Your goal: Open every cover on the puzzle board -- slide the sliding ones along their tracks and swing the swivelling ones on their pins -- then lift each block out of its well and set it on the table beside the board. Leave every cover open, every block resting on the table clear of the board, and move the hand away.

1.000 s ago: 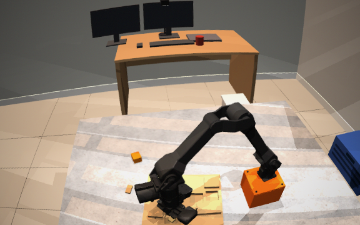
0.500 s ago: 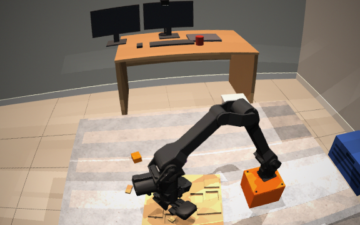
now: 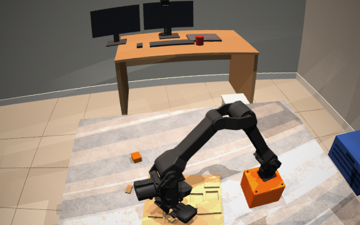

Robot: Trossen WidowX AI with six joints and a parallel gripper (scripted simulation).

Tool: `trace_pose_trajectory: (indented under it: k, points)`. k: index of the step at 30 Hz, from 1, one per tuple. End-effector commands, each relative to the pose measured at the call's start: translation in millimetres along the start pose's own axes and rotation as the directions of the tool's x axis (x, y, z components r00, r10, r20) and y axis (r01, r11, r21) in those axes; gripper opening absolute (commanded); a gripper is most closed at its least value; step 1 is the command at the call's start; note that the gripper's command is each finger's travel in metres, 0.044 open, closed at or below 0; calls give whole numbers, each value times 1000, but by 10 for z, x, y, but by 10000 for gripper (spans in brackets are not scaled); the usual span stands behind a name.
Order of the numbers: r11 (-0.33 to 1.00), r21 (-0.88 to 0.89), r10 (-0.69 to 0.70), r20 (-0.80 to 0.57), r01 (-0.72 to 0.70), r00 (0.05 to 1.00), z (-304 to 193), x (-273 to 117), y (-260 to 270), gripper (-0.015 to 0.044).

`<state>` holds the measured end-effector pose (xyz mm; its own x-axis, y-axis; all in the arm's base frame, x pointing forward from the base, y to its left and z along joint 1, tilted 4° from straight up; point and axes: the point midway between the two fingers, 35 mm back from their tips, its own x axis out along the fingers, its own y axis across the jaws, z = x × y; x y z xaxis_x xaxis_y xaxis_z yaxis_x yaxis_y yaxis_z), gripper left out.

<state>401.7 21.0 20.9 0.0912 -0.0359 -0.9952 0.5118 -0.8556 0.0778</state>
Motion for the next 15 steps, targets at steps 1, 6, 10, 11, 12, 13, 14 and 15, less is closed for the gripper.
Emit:
trace_pose_trajectory:
  k: [1, 6, 10, 11, 12, 13, 14, 15]
  points:
    - [1000, 2, -1, 0, 1, 1000, 2, 12, -2, 144]
    - [1000, 2, -1, 0, 1, 1000, 2, 12, -2, 144]
    - [1000, 2, -1, 0, 1, 1000, 2, 14, -2, 144]
    - [1000, 2, -1, 0, 1, 1000, 2, 17, -2, 144]
    - [1000, 2, -1, 0, 1, 1000, 2, 22, -2, 144]
    - [1000, 2, -1, 0, 1, 1000, 2, 28, -2, 144]
    - [1000, 2, -1, 0, 1, 1000, 2, 36, -2, 144]
    - [1000, 2, -1, 0, 1, 1000, 2, 45, -1, 144]
